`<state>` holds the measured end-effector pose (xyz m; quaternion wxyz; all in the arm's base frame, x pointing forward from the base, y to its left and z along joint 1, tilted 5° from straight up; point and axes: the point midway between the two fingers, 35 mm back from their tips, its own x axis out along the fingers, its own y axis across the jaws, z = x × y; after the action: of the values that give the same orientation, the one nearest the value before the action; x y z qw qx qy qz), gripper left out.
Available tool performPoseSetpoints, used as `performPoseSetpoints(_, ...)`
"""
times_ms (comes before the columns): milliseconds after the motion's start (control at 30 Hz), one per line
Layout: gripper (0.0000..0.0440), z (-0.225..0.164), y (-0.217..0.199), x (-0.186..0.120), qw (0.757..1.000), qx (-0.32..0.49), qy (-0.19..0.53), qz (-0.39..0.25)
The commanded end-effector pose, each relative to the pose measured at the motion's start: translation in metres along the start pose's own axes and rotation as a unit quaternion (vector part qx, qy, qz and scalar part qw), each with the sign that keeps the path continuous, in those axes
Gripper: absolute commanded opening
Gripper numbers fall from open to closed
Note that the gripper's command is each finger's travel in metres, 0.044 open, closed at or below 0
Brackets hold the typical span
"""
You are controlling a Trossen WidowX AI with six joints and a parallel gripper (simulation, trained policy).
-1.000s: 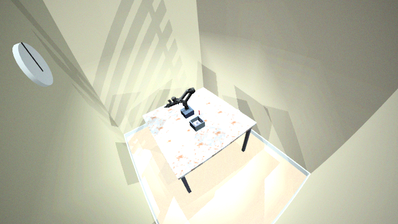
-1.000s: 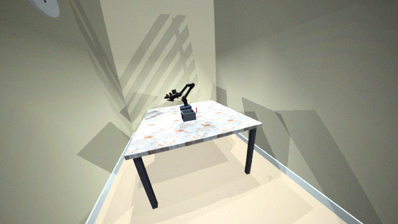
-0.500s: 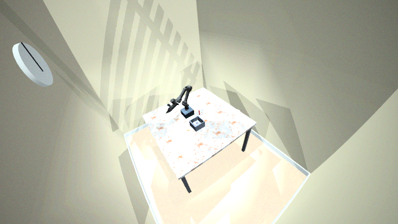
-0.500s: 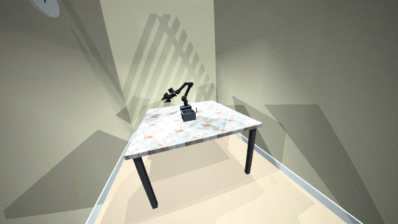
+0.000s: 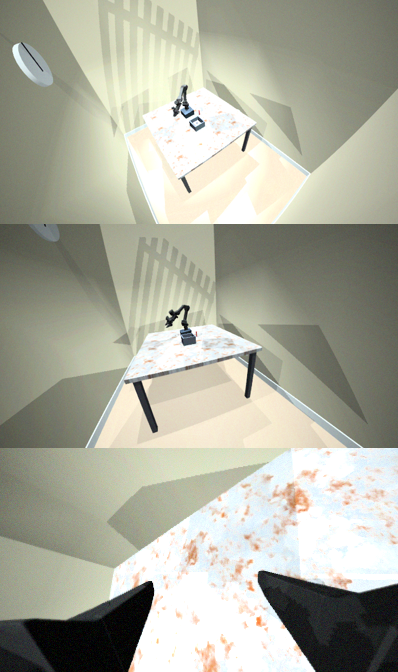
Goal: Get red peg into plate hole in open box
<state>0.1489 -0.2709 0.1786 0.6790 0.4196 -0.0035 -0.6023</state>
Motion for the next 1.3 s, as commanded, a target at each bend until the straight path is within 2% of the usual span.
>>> performPoseSetpoints(0, 0.0406, -0.021, 0.02, -0.007, 0.999, -0.019, 0.04, 0.011)
performPoseSetpoints(300, 0.0412, -0.089, 0.067, -0.045, 0.983, -0.088, 0.157, 0.039)
performPoseSetpoints(600, 0.0422, -0.153, 0.082, -0.096, 0.951, -0.16, 0.261, 0.038)
performPoseSetpoints(933, 0.043, -0.21, 0.062, -0.155, 0.908, -0.235, 0.346, -0.009)
performPoseSetpoints(1267, 0.0432, -0.244, 0.019, -0.199, 0.869, -0.299, 0.383, -0.092)
